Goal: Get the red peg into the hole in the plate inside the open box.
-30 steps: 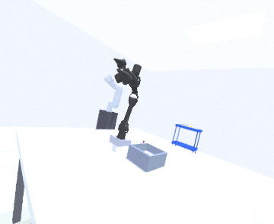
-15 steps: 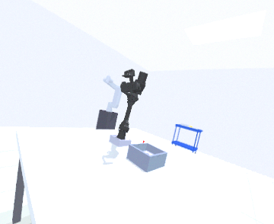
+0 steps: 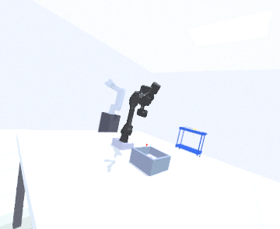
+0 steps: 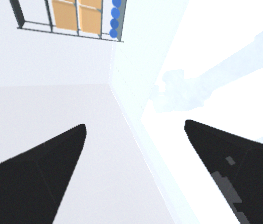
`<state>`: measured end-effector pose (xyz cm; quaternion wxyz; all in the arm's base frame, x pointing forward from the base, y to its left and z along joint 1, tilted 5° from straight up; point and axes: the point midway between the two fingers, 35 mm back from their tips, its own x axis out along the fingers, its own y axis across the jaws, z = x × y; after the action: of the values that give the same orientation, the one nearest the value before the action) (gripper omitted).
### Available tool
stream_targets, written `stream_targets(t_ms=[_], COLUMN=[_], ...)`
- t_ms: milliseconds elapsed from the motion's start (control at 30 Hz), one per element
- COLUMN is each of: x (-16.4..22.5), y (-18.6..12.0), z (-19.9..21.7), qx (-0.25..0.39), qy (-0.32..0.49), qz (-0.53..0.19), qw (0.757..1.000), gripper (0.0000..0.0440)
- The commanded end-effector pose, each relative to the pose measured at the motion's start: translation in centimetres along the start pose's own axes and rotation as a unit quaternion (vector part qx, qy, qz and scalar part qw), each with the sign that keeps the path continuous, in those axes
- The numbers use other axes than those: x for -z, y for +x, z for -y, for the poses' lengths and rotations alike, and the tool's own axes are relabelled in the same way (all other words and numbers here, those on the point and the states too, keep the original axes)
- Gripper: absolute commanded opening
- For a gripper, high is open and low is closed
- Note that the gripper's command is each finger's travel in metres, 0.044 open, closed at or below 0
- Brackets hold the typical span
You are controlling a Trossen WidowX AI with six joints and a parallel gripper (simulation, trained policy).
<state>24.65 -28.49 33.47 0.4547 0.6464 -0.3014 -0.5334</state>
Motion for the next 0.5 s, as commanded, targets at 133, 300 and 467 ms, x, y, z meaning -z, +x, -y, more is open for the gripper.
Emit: stream_targets(t_ms=[133, 300, 467], x=[3.6, 5.5, 7.2], y=[-1.3, -2.7, -4.3], z=[4.4, 7.0, 9.5], qx=[0.062, 0.092, 0.118], qy=[-0.126, -0.201, -0.275], qz=[-0.040, -0.070, -0.102], qw=[0.989, 0.973, 0.949], gripper=[0.0440, 0.0440, 0.0440])
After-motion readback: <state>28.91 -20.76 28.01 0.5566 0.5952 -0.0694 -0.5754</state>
